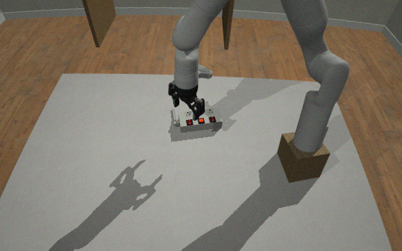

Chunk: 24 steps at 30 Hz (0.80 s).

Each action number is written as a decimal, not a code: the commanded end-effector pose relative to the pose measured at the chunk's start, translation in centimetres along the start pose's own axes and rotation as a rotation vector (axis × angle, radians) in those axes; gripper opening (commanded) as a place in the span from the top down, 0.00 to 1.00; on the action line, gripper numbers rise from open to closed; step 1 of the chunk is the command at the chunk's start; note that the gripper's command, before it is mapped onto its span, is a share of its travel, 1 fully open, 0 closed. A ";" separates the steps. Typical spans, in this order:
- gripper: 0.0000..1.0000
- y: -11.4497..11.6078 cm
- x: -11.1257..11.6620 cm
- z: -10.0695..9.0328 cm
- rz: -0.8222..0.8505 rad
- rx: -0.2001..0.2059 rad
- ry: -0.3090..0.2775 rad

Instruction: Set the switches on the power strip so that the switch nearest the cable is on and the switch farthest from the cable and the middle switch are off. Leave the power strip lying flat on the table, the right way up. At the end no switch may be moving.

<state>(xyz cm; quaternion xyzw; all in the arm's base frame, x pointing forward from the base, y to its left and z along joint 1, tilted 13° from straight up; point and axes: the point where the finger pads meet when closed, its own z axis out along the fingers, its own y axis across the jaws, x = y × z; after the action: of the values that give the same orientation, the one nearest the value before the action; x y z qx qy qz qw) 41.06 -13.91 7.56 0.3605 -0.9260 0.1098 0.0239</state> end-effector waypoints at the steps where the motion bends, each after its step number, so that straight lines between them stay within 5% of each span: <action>1: 0.00 0.0 0.1 0.0 0.002 0.000 0.001; 24: 0.00 0.1 0.9 1.1 -0.076 0.005 0.001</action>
<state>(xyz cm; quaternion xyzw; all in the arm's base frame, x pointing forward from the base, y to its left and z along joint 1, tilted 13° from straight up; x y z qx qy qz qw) 40.47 -14.55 6.69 0.3919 -0.9128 0.1114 0.0272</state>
